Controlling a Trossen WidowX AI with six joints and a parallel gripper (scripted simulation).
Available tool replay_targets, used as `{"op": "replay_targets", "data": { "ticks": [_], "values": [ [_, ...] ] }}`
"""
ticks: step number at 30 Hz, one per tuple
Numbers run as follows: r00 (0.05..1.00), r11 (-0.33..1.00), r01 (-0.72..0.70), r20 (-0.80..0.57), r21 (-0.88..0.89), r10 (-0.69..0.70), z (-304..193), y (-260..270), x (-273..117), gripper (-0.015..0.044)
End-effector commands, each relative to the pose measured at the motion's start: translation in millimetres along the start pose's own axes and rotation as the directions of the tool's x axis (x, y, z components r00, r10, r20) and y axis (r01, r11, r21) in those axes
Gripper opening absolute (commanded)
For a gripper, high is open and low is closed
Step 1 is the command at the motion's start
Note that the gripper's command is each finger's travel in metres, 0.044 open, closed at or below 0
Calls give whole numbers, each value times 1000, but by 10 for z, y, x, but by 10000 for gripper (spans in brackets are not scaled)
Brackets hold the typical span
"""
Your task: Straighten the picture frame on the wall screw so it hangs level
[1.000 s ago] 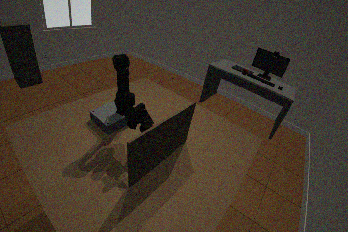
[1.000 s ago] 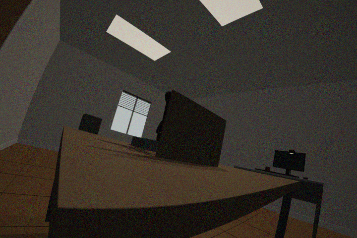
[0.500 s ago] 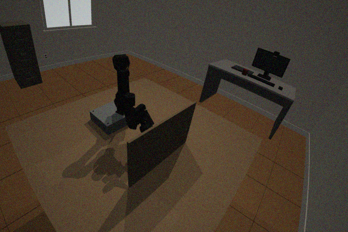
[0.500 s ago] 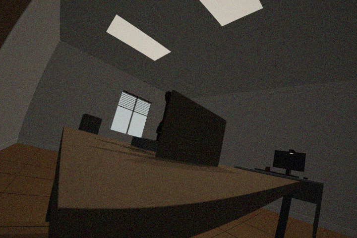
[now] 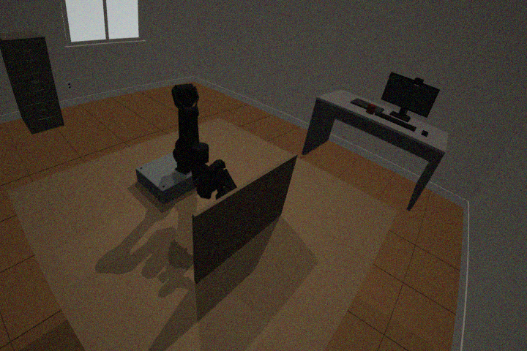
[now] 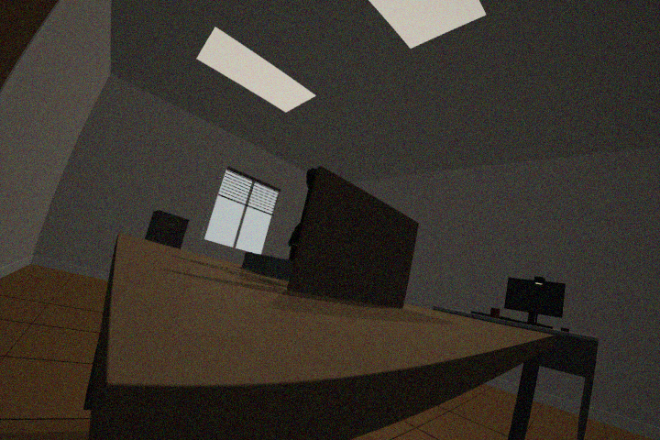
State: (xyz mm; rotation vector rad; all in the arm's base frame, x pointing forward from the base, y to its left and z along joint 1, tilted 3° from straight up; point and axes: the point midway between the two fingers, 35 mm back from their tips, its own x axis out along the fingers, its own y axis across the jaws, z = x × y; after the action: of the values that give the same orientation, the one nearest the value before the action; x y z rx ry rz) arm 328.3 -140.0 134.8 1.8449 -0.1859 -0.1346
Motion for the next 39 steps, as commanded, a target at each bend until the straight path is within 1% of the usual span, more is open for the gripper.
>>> {"op": "replay_targets", "data": {
  "ticks": [1,8,39],
  "values": [
    [1000,1000,4,3,6,-4,5,-18,75,260],
    [1000,1000,4,3,6,-4,1,-21,164,260],
    [1000,1000,4,3,6,-4,1,-21,164,260]
  ]
}}
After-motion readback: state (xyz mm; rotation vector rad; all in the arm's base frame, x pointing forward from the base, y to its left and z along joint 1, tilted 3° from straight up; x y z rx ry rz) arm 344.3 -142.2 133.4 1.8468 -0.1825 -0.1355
